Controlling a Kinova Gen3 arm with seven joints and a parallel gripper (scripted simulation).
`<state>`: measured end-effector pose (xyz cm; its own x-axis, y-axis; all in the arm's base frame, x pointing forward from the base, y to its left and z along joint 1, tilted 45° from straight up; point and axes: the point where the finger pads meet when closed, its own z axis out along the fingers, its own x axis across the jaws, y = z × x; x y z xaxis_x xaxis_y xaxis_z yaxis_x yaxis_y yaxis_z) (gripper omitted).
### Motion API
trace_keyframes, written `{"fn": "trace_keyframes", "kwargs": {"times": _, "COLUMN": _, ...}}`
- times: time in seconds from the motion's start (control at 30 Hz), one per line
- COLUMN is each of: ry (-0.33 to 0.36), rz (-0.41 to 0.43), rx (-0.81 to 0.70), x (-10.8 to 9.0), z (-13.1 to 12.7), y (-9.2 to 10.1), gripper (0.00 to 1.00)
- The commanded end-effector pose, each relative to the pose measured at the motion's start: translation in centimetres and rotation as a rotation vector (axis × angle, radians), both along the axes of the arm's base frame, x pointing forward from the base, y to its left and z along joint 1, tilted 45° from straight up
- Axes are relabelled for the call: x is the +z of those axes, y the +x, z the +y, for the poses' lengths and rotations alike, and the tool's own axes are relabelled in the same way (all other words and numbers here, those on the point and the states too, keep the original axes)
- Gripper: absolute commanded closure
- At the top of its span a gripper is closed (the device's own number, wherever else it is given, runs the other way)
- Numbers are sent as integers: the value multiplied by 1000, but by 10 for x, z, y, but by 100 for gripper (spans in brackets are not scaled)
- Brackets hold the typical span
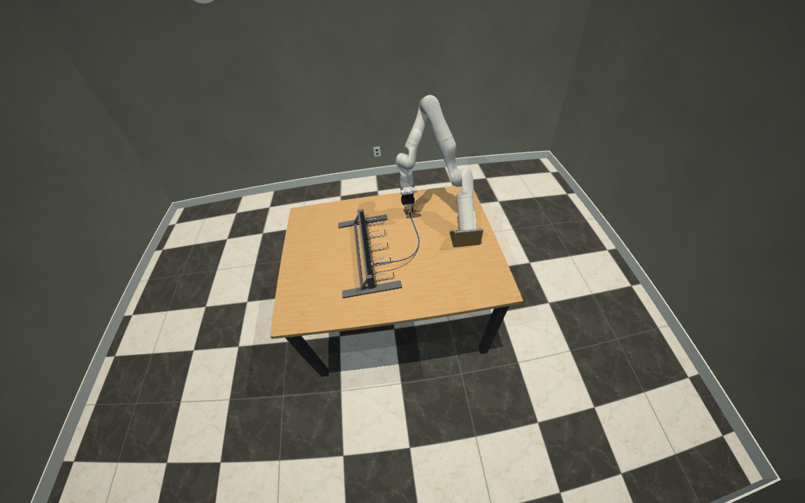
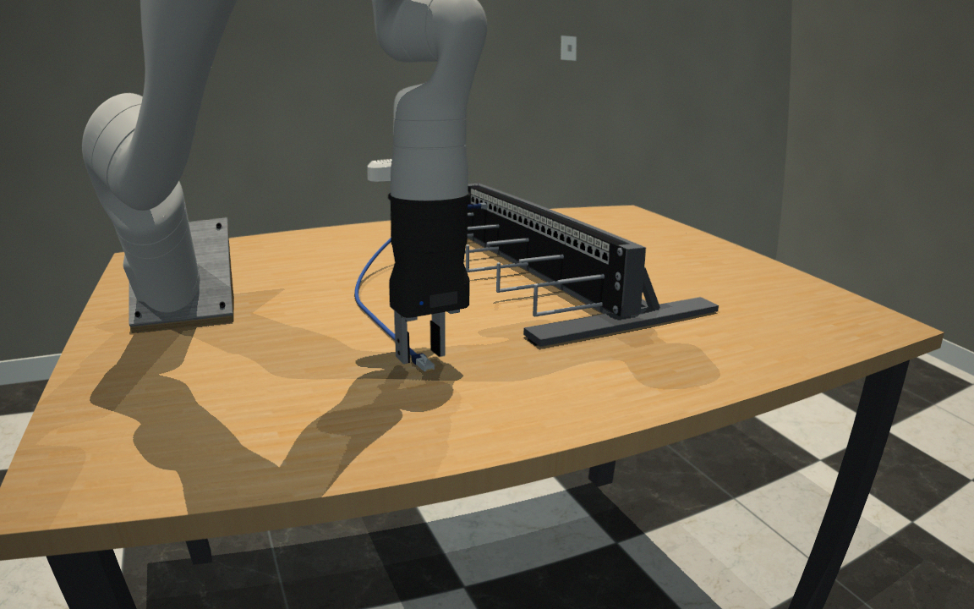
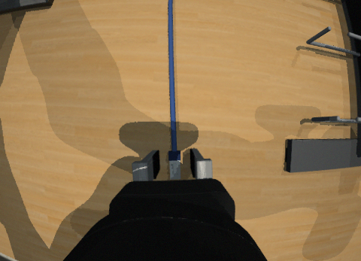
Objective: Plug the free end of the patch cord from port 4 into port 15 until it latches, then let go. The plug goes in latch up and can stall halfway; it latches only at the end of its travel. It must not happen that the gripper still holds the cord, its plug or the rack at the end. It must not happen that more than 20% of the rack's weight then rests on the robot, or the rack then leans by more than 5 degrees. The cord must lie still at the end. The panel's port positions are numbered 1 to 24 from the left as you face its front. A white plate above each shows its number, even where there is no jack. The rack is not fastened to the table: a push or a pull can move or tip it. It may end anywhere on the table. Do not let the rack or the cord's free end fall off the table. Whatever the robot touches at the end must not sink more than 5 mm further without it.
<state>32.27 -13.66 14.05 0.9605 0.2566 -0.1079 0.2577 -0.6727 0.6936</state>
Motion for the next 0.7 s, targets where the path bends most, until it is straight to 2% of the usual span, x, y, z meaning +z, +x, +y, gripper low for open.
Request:
{"fn": "trace_keyframes", "kwargs": {"times": 0.0, "ry": -1, "rz": 1, "rx": -1, "x": 0, "z": 0, "y": 0, "gripper": 27}}
{"fn": "trace_keyframes", "kwargs": {"times": 0.67, "ry": -1, "rz": 1, "rx": -1, "x": -4, "z": -4, "y": 0, "gripper": 27}}
